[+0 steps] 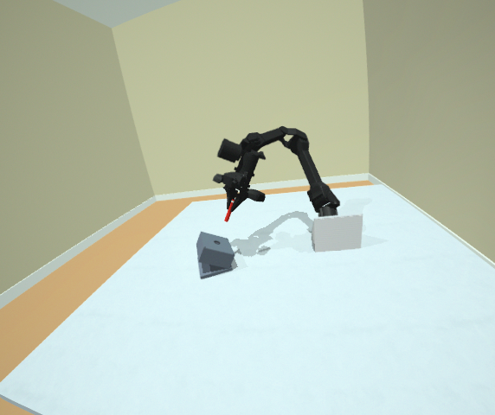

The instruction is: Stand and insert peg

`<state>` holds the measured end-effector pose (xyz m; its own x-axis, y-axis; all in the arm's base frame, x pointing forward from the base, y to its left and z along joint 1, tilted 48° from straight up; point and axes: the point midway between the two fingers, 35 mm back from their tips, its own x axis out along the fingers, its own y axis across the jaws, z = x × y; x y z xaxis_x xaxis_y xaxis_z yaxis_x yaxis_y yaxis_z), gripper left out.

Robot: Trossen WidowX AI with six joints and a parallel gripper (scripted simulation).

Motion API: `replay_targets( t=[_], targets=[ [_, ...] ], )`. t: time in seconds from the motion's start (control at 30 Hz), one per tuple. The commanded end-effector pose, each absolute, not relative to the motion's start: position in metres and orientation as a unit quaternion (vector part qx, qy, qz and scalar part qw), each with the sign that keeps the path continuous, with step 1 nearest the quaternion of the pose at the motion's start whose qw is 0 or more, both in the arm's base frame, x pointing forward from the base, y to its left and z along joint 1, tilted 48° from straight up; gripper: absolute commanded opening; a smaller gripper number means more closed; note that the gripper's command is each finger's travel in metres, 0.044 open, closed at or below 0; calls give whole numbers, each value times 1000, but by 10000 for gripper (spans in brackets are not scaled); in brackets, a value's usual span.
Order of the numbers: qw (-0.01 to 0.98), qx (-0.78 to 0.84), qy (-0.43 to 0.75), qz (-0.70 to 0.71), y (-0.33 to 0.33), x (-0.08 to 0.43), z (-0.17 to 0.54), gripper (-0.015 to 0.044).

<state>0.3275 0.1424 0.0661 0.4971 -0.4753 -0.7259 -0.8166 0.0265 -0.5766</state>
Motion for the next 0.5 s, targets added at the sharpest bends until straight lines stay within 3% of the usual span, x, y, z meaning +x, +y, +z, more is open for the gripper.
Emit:
replay_targets(
  t=[0.0, 0.47],
  targets=[
    [532, -681, 476, 163, 140, 331, 59, 0],
    [530, -686, 470, 168, 133, 345, 39, 0]
  ],
)
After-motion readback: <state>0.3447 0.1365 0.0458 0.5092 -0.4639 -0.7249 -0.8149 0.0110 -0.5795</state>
